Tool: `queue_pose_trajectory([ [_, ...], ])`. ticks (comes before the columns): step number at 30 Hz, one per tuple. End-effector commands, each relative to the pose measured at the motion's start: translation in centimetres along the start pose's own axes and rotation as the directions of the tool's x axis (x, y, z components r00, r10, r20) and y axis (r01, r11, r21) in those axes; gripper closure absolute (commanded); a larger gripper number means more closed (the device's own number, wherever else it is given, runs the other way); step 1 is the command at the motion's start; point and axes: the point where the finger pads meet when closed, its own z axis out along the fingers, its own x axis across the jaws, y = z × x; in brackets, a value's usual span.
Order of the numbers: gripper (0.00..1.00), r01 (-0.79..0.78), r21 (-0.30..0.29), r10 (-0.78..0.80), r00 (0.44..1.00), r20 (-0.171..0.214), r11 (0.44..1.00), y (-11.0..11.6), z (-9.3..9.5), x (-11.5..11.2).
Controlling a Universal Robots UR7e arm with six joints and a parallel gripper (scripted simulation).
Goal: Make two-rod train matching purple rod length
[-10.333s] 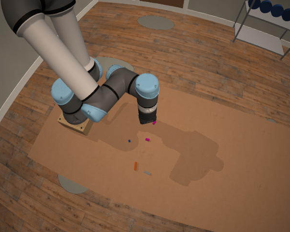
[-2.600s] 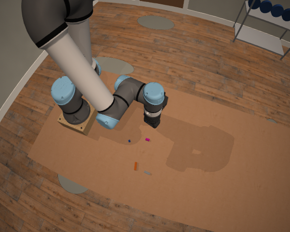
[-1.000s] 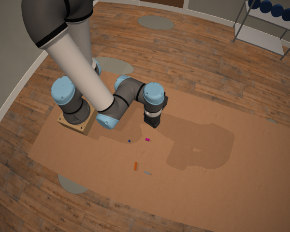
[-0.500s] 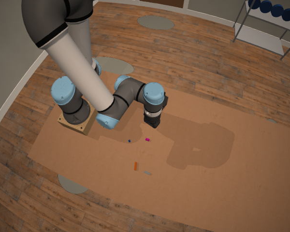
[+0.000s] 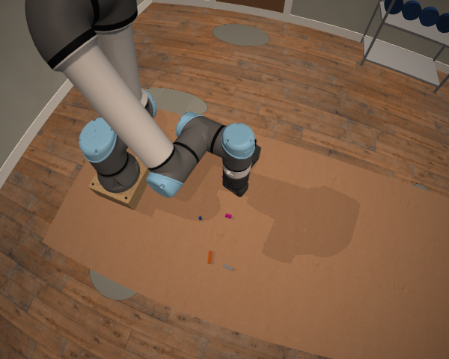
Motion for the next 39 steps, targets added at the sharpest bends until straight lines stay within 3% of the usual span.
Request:
queue_pose_trajectory([
  [1, 0.76, 0.0, 0.0, 0.0, 1.0, -0.002, 1.0, 0.0, -2.0, 0.1],
  [11, 0.76, 0.0, 0.0, 0.0, 1.0, -0.002, 1.0, 0.0, -6.9, 0.0],
  [17, 0.76, 0.0, 0.0, 0.0, 1.0, -0.002, 1.0, 0.0, -8.1, 0.0],
  [39, 0.76, 0.021, 0.0, -0.021, 1.0, -0.002, 1.0, 0.2, -8.5, 0.2],
])
